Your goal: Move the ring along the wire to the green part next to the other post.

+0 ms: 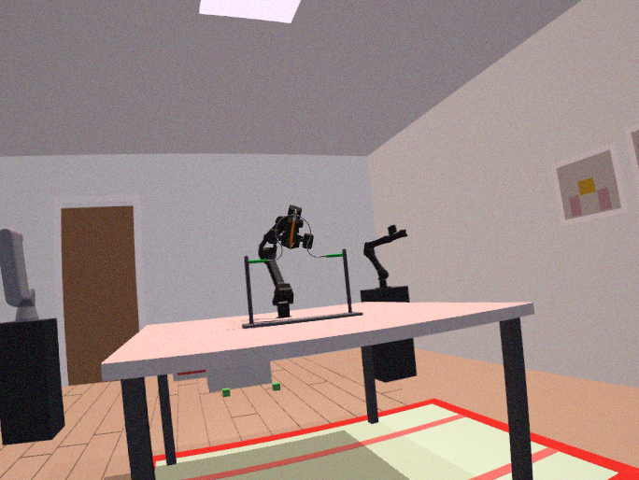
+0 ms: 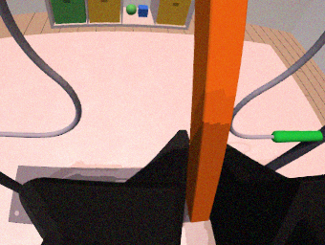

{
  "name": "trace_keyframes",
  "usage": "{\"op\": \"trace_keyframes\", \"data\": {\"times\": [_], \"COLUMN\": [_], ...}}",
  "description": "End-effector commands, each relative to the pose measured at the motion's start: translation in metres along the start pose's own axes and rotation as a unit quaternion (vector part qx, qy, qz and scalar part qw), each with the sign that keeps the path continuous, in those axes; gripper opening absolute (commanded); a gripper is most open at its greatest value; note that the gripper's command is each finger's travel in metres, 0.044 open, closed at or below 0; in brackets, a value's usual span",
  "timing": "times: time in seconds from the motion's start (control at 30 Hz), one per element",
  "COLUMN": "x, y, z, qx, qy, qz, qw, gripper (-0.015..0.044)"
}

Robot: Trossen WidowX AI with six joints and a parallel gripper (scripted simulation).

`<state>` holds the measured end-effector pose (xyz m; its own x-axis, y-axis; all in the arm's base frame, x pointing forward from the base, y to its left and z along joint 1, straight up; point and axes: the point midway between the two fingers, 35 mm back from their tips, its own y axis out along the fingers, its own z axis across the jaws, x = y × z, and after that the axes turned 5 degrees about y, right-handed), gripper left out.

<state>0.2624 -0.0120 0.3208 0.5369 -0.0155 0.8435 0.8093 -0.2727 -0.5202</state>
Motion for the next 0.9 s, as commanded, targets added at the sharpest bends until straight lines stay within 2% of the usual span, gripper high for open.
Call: {"op": "trace_keyframes", "data": {"times": [0.0,0.87], "x": [0.000,0.004], "y": [0.000,0.000], "z": [-0.002,-0.016], "qx": [-0.013,-0.108], "qy": [-0.018,-0.162], "qz": [-0.005,-0.036], "qw": [1.000,0.980], "gripper": [-0.0150,-0.0150]}}
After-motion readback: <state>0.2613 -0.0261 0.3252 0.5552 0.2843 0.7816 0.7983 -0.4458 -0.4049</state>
